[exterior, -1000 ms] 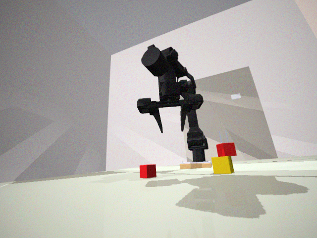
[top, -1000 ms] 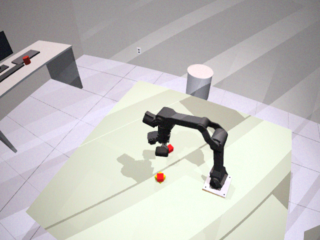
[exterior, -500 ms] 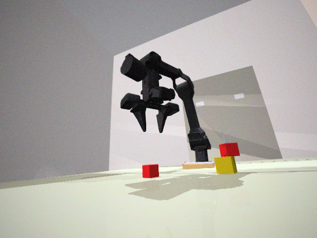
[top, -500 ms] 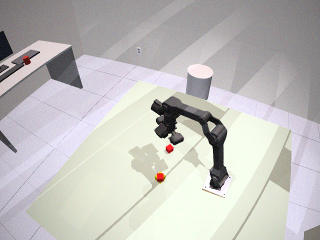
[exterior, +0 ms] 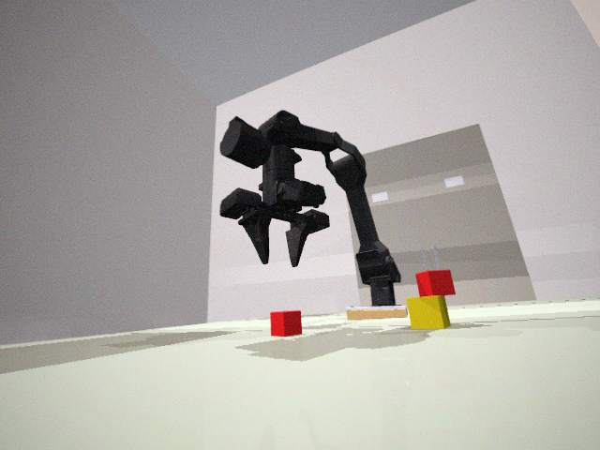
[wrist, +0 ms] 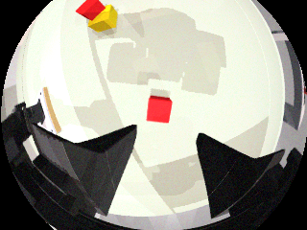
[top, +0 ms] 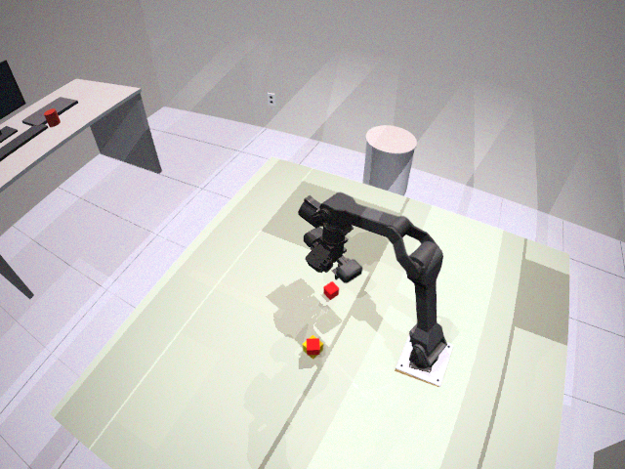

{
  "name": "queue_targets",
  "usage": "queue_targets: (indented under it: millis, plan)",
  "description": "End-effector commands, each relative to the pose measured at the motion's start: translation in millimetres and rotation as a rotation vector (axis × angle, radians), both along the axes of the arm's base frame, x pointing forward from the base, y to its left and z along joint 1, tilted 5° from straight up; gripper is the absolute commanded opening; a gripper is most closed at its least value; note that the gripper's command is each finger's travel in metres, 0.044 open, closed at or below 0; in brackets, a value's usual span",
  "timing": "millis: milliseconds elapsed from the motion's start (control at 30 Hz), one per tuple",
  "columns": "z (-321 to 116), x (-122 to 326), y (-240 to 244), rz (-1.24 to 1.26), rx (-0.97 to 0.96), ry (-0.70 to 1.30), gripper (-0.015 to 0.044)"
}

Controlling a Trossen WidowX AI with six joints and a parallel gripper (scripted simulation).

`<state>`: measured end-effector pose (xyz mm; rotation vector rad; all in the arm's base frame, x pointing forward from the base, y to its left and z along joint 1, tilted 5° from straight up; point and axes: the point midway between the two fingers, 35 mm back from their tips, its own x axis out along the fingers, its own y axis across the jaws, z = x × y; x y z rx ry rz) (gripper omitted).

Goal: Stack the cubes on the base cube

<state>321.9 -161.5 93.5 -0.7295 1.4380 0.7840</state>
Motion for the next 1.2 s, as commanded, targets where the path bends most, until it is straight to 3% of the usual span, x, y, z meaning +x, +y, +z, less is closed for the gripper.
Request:
queue_targets:
  millis: [0, 1167]
  plan:
    - [-33, -6, 3, 0.008, 0.009, 0.025, 0.0265]
    - [-85, -9, 5, 0.008, 0.009, 0.025, 0.0265]
